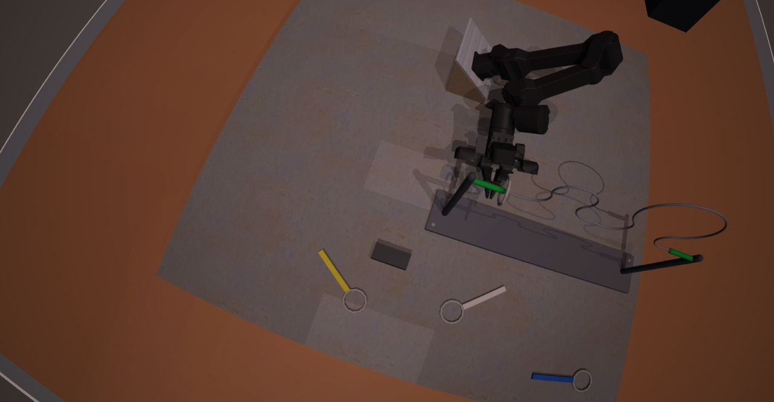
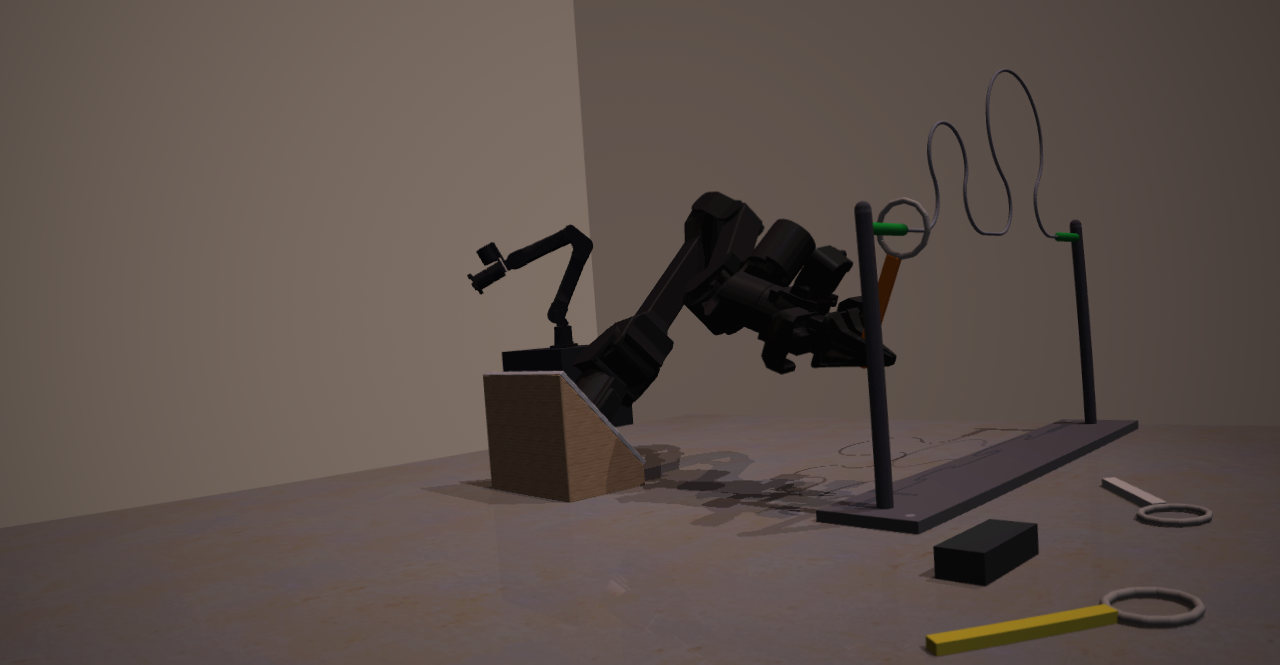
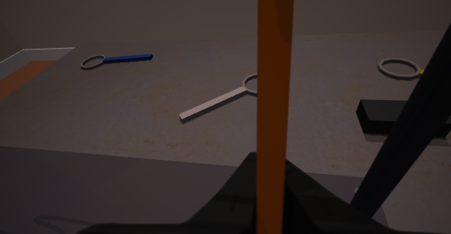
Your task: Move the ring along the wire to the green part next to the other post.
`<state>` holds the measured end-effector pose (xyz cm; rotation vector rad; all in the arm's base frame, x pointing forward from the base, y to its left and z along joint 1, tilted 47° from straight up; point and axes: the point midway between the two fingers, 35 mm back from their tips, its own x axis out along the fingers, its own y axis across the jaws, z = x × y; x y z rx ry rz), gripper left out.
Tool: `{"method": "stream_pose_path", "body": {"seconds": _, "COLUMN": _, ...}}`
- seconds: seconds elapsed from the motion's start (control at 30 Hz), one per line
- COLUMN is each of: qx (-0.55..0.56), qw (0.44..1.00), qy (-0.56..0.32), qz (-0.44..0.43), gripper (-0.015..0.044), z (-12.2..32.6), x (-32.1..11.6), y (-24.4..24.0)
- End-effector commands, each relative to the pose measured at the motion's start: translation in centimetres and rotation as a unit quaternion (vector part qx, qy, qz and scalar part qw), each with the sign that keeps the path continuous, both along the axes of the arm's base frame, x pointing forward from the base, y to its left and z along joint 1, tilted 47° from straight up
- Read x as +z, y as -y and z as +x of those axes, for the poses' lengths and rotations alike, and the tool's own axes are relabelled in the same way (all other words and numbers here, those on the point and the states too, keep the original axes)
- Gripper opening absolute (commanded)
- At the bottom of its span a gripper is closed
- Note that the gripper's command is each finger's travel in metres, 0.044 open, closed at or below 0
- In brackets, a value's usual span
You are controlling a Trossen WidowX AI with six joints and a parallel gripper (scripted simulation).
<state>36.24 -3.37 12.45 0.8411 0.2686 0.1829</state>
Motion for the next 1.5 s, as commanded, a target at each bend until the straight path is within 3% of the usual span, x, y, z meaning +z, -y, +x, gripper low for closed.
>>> {"method": "stream_pose_path", "body": {"seconds": 0.0, "qx": 0.000, "qw": 1.000, "qy": -0.003, "qz": 0.000, "gripper": -0.0150, "z": -0.1, "x": -0.5, "y": 0.3}}
{"method": "stream_pose_path", "body": {"seconds": 1.47, "qx": 0.000, "qw": 1.000, "qy": -0.002, "qz": 0.000, "gripper": -0.0150, "z": 0.1, "x": -2.5, "y": -0.5}}
